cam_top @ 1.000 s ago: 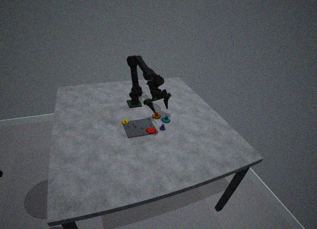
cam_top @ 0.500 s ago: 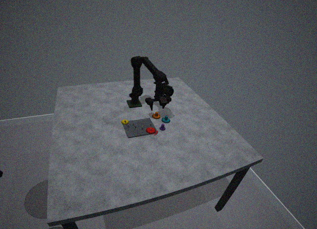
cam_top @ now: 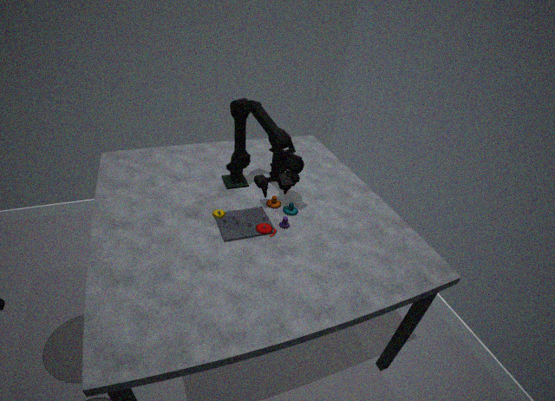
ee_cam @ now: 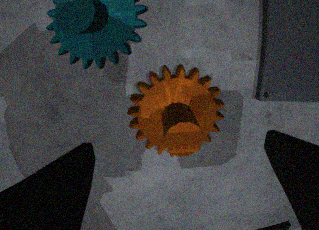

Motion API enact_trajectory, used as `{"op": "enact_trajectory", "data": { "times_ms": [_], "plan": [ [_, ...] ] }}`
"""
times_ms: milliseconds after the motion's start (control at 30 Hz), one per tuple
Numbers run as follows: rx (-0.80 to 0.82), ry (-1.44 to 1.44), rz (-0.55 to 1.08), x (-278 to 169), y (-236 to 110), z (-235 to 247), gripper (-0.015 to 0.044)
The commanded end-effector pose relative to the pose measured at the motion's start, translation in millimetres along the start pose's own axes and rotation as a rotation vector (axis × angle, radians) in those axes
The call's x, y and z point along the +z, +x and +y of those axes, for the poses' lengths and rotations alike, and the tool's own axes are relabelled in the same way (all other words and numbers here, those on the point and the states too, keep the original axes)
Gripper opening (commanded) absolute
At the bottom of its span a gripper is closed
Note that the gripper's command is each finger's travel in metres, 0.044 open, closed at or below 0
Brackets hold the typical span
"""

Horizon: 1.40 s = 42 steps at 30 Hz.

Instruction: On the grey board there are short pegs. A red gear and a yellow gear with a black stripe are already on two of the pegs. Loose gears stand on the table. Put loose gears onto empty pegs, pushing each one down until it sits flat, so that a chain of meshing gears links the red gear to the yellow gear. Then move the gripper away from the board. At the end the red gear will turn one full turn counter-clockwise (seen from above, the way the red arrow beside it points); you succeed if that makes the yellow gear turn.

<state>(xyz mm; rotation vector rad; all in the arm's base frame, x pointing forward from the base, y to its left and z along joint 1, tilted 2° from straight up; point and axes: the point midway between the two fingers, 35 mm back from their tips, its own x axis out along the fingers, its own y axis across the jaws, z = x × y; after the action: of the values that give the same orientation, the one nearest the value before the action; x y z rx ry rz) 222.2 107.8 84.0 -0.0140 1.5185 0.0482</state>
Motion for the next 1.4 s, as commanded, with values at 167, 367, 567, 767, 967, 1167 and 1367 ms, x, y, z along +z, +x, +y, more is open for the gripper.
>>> {"op": "enact_trajectory", "data": {
  "times_ms": [167, 367, 567, 767, 967, 1167, 1367],
  "plan": [
    [-0.007, 0.003, 0.001, 0, 15, -1, 0.0440],
    [-0.007, 0.003, 0.001, -1, 20, -1, 0.0440],
    [-0.007, 0.003, 0.001, -1, 20, -1, 0.0309],
    [-0.007, 0.003, 0.001, -1, 20, -1, 0.0151],
    [-0.007, 0.003, 0.001, -1, 20, -1, 0.0053],
    [-0.007, 0.003, 0.001, 0, 19, -1, 0.0000],
    [-0.007, 0.003, 0.001, 2, 8, 1, 0.0000]
  ]
}}
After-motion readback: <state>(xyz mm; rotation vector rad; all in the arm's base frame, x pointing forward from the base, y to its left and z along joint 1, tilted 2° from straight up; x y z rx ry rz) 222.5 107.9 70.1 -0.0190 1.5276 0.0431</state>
